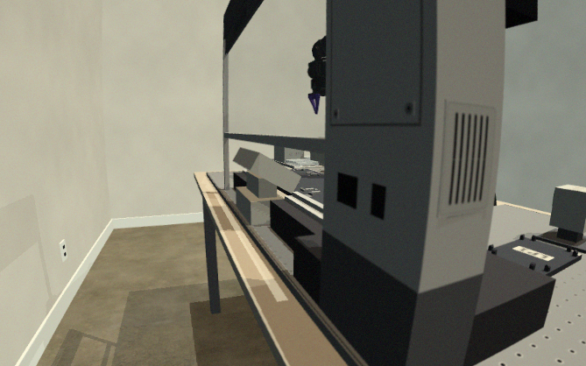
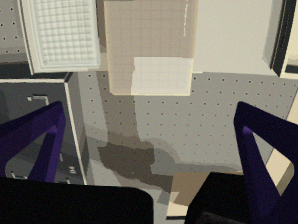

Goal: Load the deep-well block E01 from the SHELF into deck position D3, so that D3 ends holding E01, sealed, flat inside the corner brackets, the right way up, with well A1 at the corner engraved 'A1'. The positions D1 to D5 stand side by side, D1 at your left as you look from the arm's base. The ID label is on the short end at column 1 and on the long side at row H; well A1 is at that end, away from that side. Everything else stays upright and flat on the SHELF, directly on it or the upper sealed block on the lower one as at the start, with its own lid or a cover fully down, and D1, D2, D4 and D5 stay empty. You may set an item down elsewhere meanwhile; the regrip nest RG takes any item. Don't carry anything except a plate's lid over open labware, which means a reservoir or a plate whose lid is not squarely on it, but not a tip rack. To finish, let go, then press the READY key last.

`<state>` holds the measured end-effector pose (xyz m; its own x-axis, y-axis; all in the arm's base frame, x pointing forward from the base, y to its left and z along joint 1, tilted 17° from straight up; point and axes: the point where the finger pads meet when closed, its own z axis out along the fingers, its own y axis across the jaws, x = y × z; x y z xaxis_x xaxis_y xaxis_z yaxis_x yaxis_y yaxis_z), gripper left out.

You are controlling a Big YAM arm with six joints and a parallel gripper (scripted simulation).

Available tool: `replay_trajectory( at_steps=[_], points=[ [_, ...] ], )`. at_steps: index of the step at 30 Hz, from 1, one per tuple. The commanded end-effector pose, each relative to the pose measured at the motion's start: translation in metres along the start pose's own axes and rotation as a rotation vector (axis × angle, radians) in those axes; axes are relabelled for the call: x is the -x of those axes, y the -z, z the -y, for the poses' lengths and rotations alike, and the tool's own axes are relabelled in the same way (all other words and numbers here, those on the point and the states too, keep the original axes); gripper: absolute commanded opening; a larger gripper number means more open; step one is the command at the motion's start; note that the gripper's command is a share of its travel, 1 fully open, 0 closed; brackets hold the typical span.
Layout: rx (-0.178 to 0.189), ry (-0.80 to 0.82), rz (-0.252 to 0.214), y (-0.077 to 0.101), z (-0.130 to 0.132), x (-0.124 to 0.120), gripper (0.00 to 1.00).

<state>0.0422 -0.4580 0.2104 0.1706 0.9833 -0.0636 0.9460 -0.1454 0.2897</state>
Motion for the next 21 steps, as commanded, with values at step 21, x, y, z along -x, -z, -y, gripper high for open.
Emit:
replay_trajectory(
  at_steps=[21],
  points=[
    [0.001, -0.005, 0.014, -0.034, -0.003, 0.006, 1.0]
  ],
)
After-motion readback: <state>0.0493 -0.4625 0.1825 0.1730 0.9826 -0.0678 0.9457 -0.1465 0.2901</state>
